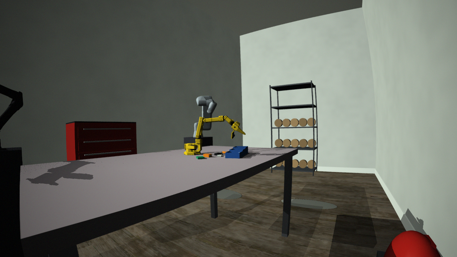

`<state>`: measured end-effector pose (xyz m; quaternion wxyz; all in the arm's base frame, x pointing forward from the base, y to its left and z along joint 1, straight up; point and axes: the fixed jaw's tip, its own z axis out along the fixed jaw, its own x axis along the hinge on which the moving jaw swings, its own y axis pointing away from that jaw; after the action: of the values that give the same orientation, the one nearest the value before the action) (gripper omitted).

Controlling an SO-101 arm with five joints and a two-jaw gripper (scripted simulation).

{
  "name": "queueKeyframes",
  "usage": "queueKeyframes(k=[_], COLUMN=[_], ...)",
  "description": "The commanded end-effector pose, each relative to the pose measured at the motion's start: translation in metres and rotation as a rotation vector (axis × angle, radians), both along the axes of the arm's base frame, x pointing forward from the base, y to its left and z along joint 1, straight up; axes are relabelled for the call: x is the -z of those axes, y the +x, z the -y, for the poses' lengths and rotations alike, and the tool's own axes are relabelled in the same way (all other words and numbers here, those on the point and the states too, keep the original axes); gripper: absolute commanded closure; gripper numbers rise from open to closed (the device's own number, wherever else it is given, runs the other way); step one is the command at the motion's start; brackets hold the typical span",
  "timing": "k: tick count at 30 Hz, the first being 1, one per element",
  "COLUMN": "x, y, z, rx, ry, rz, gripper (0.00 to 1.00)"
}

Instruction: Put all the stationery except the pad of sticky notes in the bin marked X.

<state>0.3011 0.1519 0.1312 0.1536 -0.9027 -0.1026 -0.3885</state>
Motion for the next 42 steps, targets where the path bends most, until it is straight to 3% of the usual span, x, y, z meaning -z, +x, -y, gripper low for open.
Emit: queueKeyframes(k=[1, 10, 16, 21, 23, 26, 38, 40, 41, 42], x=[-0.007, -0.007, -0.005, -0.003, -0.003, -0.001, 0.005, 0.005, 0.005, 0.005], y=[0.0, 0.0, 0.001, 0.002, 0.002, 0.003, 0.001, 0.001, 0.001, 0.0], z=[0.0, 0.001, 0.007, 0.02, 0.02, 0.03, 0.081, 0.081, 0.086, 0.09], rx=[0.0, 0.008, 0.104, 0.302, 0.302, 0.475, 1.083, 1.083, 1.226, 1.255], ry=[0.011, 0.017, 0.09, 0.238, 0.238, 0.366, 0.751, 0.751, 0.848, 0.864], rz=[0.018, 0.014, -0.041, -0.146, -0.146, -0.229, -0.469, -0.469, -0.507, -0.513], gripper=[0.0, 0.0, 0.04, 0.12, 0.12, 0.19, 0.55, 0.55, 0.58, 0.61])
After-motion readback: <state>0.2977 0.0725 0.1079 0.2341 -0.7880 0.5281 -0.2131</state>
